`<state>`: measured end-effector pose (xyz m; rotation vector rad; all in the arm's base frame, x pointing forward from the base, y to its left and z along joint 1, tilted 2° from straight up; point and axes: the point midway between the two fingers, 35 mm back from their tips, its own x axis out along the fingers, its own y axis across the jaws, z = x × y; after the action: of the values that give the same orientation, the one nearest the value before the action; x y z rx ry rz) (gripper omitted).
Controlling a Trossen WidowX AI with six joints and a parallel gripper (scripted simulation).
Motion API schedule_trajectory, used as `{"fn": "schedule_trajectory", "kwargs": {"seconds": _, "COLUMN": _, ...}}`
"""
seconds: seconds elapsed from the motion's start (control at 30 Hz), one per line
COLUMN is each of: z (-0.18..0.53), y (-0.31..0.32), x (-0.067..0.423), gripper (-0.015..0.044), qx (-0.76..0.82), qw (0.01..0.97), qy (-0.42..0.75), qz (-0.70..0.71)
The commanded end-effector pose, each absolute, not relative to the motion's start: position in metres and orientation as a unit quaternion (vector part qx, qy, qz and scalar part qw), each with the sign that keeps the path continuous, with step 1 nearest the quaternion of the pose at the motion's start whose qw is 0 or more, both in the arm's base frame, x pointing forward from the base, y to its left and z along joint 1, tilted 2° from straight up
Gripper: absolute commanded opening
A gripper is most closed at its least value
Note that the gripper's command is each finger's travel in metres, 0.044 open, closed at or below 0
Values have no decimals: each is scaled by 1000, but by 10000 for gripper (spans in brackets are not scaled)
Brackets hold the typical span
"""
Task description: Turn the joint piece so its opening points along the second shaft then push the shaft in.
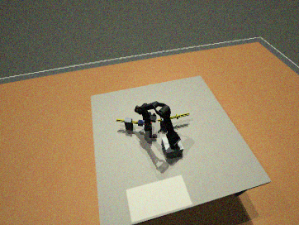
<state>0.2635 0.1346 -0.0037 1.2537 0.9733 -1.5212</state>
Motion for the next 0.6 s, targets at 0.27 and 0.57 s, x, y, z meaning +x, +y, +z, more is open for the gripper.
{"fn": "schedule_trajectory", "kwargs": {"seconds": 0.27, "z": -4, "y": 135, "x": 264, "gripper": 436, "qx": 508, "qw": 454, "qy": 394, "qz": -616}}
{"fn": "schedule_trajectory", "kwargs": {"seconds": 0.57, "z": -4, "y": 135, "x": 264, "gripper": 440, "qx": 508, "qw": 454, "qy": 394, "qz": -616}}
